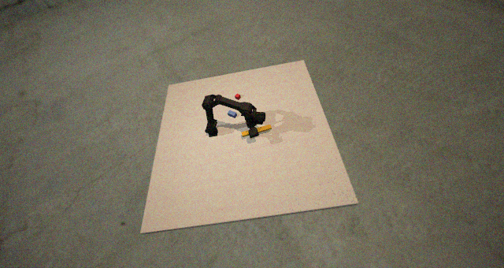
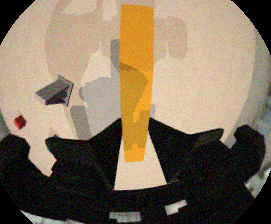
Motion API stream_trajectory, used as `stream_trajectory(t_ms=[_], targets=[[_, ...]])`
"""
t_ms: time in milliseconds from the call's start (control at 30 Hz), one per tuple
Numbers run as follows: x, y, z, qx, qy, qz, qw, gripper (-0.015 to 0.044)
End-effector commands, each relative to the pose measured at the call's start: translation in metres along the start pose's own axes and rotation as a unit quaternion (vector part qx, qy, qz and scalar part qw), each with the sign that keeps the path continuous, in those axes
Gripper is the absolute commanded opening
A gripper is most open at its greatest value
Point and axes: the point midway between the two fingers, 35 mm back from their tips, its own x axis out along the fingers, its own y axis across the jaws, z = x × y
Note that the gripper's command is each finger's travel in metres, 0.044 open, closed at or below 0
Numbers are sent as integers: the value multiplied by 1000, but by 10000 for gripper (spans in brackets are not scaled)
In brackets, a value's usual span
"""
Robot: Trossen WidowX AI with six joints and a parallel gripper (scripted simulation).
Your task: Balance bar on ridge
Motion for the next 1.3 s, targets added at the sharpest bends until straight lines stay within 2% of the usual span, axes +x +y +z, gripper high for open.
stream_trajectory(t_ms=[0,667,1267], targets=[[-15,-1,1,-1,-8,-5,1000,0],[-57,4,-4,3,-8,-5,1000,0],[-58,73,11,131,-9,0,991,0]])
